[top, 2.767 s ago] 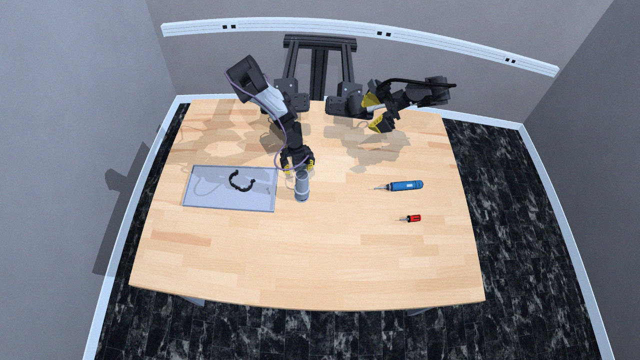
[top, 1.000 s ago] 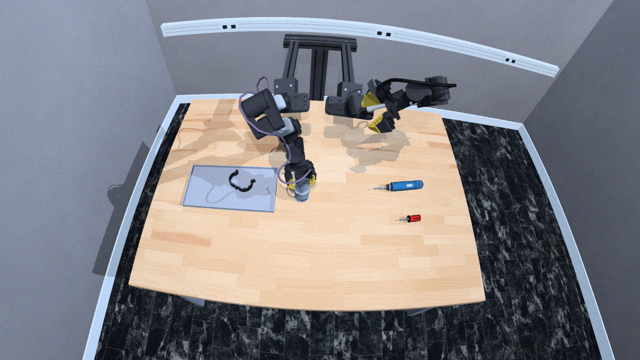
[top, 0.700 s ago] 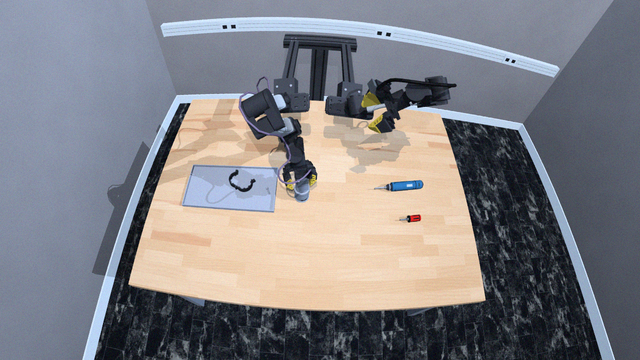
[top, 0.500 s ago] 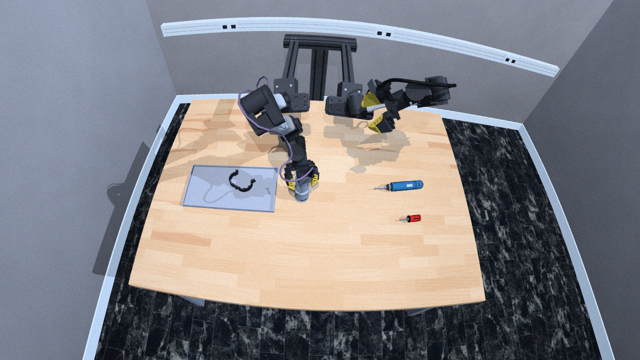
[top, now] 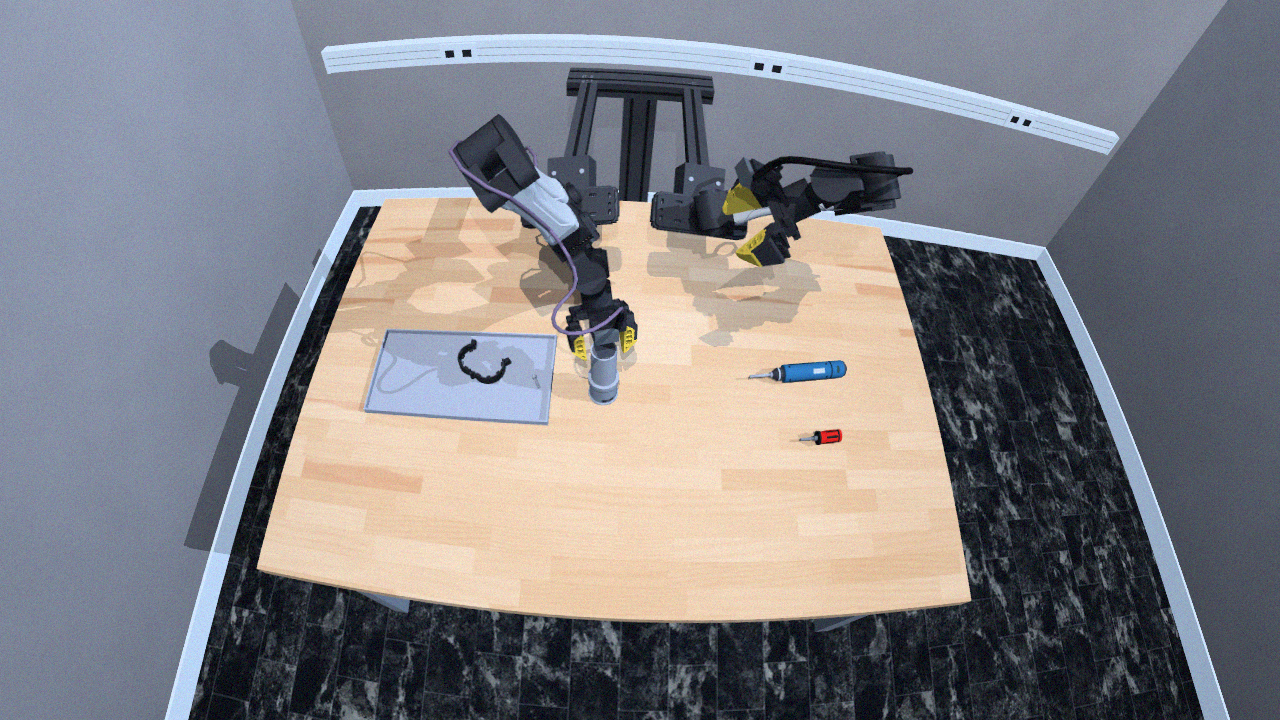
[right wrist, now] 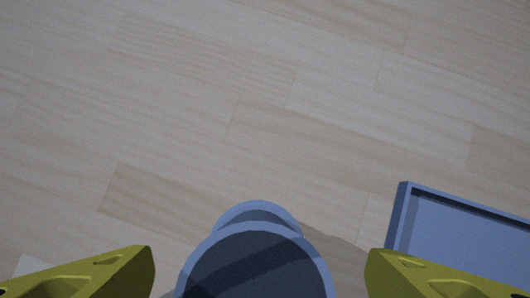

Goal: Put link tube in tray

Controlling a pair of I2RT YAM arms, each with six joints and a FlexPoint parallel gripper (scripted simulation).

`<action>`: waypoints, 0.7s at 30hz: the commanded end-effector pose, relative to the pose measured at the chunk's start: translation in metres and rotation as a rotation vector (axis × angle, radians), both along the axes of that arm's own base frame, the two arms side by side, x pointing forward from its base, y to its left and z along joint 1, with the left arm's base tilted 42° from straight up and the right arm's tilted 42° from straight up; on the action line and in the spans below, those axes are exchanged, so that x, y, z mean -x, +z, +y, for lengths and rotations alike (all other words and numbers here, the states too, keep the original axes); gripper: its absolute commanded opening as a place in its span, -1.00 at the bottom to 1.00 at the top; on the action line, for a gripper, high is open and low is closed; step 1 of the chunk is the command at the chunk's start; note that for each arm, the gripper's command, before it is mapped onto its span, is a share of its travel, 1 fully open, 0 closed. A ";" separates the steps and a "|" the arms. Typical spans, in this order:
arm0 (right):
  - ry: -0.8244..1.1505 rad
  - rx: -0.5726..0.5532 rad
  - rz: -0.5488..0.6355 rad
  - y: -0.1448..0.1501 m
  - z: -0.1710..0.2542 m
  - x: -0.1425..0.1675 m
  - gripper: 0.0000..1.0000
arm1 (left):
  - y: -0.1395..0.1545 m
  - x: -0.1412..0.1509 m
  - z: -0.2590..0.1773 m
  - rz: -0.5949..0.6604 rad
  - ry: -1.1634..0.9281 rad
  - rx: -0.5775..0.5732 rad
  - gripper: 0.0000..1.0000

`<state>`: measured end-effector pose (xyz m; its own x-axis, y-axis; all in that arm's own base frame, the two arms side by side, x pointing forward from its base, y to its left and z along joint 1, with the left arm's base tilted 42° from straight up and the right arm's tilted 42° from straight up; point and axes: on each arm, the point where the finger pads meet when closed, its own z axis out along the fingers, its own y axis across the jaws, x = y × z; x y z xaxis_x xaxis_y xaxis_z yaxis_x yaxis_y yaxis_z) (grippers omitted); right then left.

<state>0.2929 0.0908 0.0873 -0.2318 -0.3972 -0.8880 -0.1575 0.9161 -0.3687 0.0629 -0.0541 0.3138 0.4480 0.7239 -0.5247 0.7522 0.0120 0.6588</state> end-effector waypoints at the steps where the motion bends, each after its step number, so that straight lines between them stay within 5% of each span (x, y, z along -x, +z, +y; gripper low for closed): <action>1: -0.029 0.021 0.098 -0.011 -0.006 0.018 0.53 | 0.003 0.000 -0.001 0.000 0.000 0.005 1.00; 21: -0.031 0.036 0.132 -0.021 -0.017 0.049 0.53 | 0.003 0.000 -0.001 0.000 0.000 0.005 1.00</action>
